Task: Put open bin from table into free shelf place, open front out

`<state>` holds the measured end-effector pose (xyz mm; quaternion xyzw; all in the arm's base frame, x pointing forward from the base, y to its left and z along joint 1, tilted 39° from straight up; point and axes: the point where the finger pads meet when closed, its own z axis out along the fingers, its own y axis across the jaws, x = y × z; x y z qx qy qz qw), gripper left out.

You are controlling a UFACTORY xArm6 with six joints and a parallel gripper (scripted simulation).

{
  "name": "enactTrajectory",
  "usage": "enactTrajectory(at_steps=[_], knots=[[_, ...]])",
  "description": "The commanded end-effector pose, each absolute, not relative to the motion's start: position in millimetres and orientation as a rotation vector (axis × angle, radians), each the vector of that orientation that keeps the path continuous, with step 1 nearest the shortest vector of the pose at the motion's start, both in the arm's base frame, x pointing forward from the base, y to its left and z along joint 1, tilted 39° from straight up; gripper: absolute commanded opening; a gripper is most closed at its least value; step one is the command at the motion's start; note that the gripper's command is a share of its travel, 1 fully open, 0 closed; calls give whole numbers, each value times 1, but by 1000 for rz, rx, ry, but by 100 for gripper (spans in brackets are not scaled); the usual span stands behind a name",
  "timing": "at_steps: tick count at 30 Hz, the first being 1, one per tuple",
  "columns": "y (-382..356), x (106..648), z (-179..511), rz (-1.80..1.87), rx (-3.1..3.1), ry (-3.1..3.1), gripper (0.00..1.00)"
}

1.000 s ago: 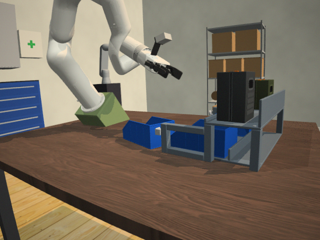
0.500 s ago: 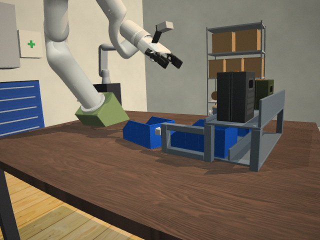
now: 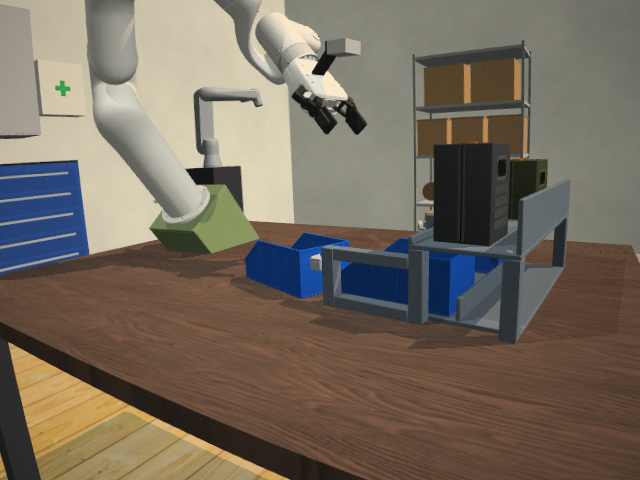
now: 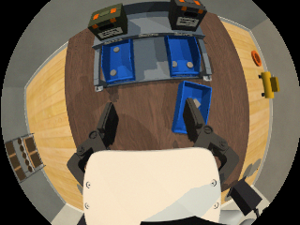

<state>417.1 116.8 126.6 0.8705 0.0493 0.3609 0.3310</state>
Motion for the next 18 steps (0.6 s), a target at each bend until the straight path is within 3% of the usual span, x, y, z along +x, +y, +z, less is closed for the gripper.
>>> enactTrajectory(at_steps=[1,11,18], knots=[[114,419,127,796,2318,21,100],[114,419,127,796,2318,21,100],[112,419,124,537,2391,-180,100]])
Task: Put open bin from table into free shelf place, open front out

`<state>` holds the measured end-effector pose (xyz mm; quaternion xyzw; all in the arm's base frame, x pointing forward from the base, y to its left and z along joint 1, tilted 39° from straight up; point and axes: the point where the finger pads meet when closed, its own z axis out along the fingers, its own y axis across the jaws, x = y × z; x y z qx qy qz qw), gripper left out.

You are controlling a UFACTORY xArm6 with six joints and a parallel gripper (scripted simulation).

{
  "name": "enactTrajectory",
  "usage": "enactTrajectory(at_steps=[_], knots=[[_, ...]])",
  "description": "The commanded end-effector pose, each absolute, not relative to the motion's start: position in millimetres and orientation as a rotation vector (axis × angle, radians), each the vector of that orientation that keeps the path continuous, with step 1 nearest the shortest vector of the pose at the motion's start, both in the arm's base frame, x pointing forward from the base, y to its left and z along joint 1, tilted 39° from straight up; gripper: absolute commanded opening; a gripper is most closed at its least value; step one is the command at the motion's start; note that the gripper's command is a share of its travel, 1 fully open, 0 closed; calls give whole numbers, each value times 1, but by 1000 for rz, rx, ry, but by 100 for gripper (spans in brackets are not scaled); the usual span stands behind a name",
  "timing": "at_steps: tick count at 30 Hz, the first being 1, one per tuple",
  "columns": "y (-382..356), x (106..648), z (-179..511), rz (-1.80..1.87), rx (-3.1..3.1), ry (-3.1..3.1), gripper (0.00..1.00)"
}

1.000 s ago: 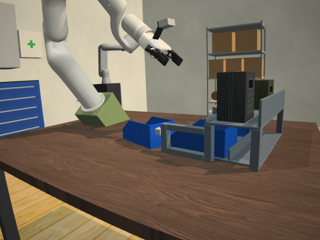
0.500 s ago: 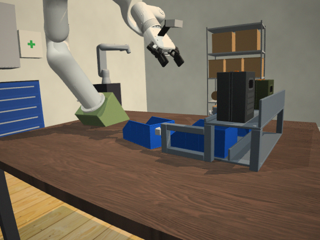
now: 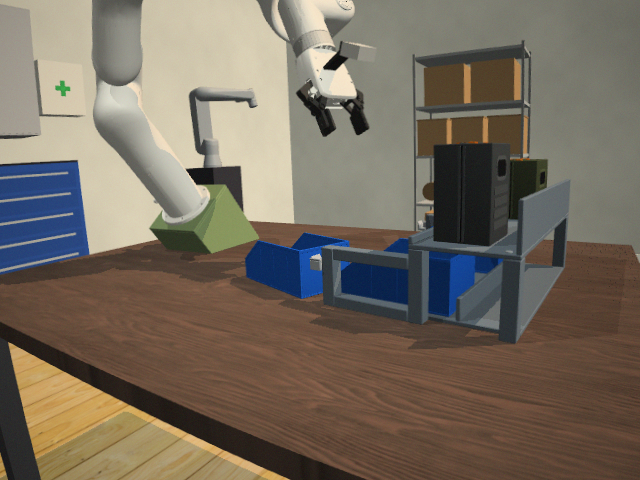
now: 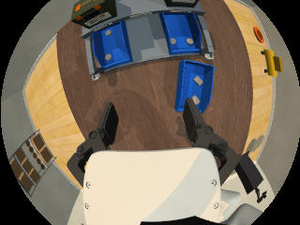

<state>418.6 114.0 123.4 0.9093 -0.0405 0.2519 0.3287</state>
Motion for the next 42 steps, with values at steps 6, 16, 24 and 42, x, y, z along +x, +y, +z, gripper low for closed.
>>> enactTrajectory(at_steps=[6,16,24,42], knots=[[112,419,124,537,2391,-180,100],[111,419,122,268,2432,-379,100],[111,419,122,268,2432,-379,100],[110,419,121,200,2437,-429,100]])
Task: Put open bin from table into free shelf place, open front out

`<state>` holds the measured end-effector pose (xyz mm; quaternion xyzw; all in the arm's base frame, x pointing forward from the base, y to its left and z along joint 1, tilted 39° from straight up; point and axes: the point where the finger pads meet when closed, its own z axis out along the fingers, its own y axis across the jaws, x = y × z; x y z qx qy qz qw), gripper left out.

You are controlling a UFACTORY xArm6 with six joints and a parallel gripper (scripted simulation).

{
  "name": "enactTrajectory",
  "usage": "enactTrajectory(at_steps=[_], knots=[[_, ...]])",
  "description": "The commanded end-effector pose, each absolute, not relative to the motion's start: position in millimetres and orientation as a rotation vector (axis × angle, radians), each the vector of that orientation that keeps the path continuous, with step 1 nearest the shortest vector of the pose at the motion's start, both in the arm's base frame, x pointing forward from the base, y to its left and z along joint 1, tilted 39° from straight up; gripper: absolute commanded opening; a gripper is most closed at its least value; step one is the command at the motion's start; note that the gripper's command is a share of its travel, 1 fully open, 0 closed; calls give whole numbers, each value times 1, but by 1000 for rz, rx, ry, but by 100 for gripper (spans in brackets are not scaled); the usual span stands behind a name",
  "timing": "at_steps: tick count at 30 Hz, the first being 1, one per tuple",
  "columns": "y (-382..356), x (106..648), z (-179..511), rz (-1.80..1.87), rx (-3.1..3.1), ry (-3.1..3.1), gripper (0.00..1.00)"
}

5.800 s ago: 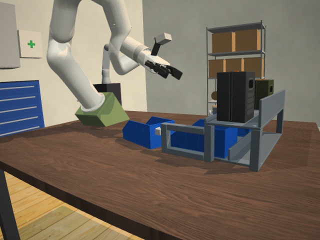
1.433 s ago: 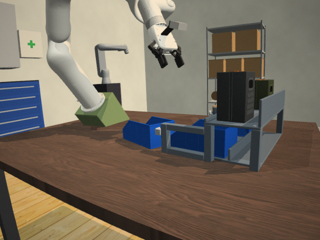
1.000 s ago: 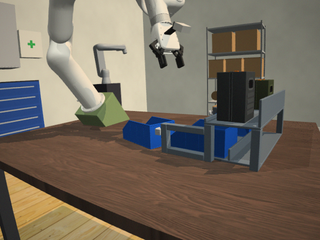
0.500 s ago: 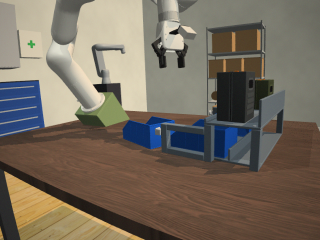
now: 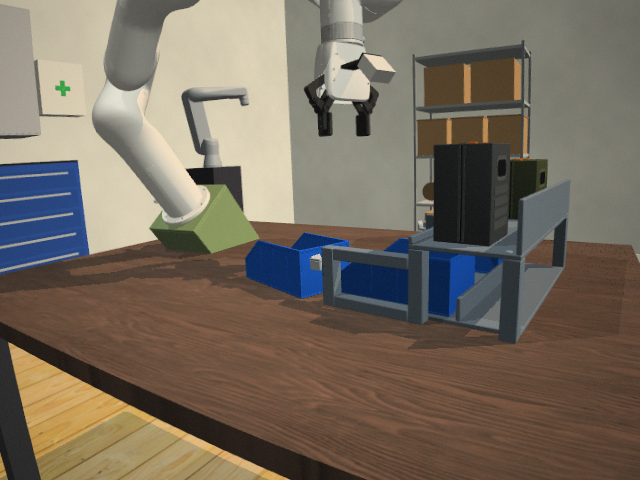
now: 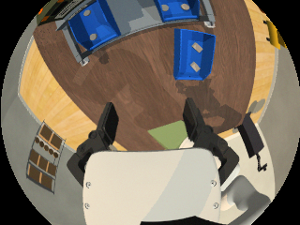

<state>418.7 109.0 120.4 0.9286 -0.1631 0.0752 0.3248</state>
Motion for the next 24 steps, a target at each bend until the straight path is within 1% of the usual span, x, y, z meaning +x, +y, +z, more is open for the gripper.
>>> enactTrajectory(at_steps=[1,7,19,24], knots=[[110,419,121,200,2437,-429,100],[69,401,153,200,2437,-428,100],[69,401,153,200,2437,-428,100],[35,386,180,200,2436,-428,100]])
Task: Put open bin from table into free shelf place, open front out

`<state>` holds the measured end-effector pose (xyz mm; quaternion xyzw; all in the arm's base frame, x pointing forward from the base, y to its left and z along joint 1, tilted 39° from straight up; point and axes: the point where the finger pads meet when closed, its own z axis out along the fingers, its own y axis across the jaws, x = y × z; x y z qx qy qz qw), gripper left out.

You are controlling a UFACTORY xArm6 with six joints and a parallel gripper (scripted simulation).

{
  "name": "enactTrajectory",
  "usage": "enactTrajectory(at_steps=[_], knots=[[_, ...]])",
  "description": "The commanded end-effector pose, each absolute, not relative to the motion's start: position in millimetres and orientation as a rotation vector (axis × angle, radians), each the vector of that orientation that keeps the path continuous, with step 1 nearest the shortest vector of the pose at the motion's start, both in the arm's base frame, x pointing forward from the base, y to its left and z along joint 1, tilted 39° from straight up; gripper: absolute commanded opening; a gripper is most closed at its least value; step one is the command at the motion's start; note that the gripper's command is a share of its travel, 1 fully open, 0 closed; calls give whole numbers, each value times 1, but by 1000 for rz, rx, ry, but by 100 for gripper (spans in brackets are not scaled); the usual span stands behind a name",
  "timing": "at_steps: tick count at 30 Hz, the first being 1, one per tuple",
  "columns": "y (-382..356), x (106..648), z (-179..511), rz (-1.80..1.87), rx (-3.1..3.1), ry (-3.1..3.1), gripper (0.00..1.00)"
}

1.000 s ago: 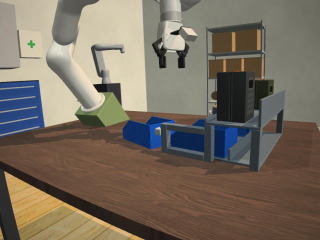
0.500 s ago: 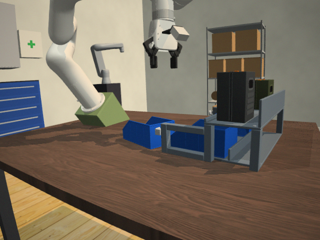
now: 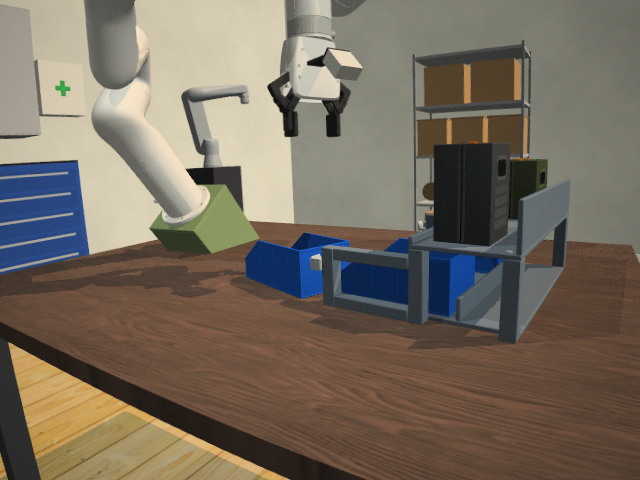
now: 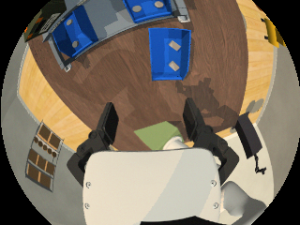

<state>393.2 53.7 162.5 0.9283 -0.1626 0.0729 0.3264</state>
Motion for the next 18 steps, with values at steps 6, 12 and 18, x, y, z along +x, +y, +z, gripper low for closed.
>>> enactTrajectory(at_steps=[6,12,18], knots=[[35,386,180,200,2436,-428,100],[35,386,180,200,2436,-428,100],[43,389,174,200,2436,-428,100]])
